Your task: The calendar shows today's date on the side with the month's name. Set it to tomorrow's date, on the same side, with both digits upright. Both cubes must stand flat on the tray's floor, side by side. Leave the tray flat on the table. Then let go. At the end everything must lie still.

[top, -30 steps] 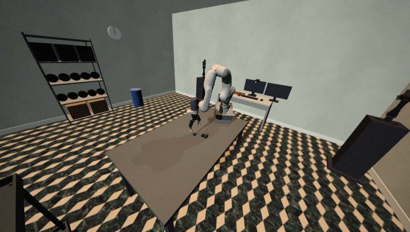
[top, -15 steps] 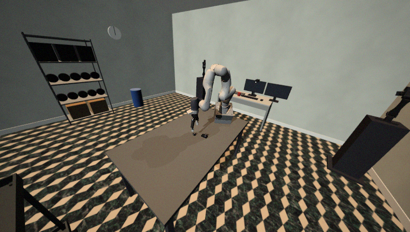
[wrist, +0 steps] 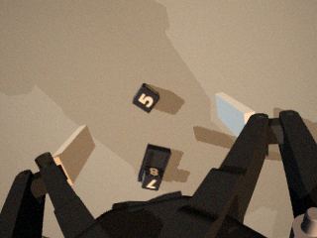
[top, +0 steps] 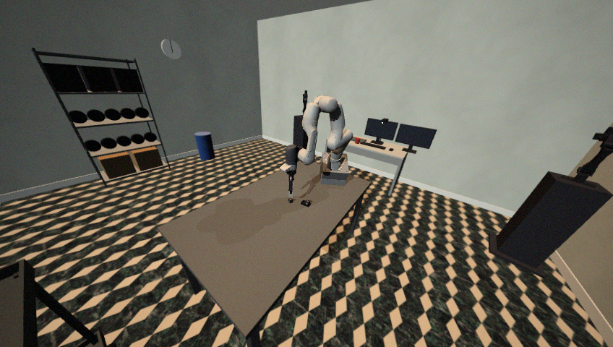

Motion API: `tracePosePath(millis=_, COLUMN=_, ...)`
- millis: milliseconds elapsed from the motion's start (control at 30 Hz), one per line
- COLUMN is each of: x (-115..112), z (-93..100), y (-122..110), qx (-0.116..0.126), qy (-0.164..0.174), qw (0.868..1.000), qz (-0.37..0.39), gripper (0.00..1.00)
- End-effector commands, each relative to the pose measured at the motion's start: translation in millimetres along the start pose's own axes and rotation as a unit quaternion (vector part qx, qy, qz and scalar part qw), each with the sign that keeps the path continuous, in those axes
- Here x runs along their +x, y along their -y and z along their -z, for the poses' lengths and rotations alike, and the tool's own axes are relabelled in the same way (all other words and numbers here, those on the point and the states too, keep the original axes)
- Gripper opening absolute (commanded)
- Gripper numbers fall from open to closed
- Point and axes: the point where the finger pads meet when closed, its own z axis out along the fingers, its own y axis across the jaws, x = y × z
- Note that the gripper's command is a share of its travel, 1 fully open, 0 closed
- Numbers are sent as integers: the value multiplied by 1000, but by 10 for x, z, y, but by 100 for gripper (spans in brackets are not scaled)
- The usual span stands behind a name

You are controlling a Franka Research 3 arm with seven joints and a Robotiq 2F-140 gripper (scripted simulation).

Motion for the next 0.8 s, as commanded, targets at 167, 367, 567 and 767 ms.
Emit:
tracePosePath(millis=167, x=8, z=25, y=17, qx=5, qy=-6, qw=990, qz=143, gripper=100)
tracePosePath(millis=367, x=13, z=40, y=28, qx=6, qy=-10, qw=980, qz=198, gripper=100)
tracePosePath(millis=567, x=20, z=59, y=40, qx=7, qy=-14, qw=966, qz=259, gripper=100)
tracePosePath(millis=767, x=29, z=83, y=56, qx=8, qy=-20, qw=943, qz=331, gripper=100)
